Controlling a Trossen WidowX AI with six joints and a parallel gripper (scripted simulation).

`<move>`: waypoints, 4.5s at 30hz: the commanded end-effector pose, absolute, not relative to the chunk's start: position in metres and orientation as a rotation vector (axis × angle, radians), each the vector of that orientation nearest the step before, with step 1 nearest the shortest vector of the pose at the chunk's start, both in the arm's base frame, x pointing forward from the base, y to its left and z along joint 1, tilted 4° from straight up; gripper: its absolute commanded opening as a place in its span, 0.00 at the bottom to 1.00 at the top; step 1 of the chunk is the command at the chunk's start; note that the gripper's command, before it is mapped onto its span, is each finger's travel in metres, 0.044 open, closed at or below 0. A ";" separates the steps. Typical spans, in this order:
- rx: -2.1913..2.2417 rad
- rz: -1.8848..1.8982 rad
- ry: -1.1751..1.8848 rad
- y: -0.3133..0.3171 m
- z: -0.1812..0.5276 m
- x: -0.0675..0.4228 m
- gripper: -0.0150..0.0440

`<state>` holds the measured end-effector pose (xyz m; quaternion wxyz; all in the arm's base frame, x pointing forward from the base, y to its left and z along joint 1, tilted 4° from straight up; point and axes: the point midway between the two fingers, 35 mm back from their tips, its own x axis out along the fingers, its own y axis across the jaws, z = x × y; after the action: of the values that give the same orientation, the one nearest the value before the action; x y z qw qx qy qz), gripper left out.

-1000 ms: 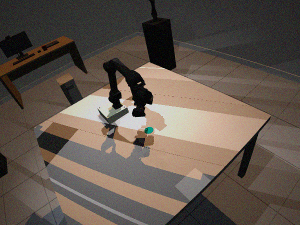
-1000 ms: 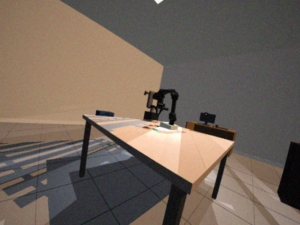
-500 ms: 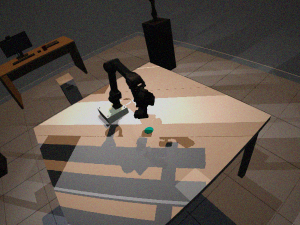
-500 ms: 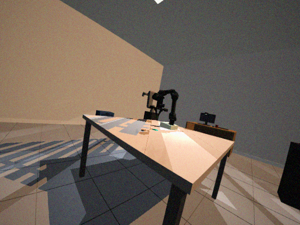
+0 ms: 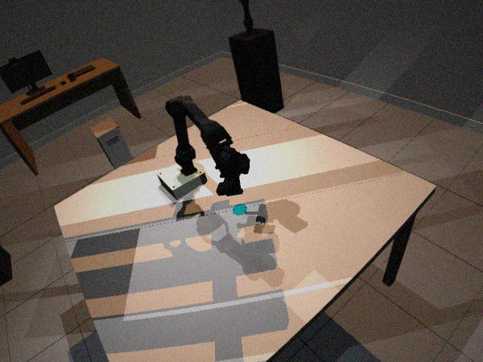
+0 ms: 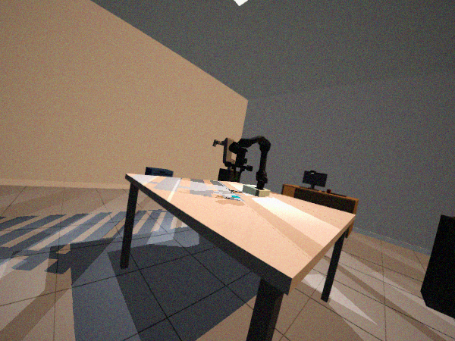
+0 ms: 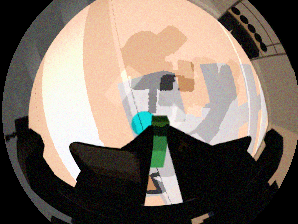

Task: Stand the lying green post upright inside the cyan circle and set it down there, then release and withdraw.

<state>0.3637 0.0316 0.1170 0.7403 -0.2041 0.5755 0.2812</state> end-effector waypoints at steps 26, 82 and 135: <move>-0.296 0.580 1.092 0.028 0.099 0.389 0.29; -0.087 0.563 0.753 0.016 0.086 0.417 0.29; 0.027 0.605 0.453 0.003 0.093 0.408 0.29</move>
<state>0.4111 0.0036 0.0930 0.9287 0.0062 0.2270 0.2932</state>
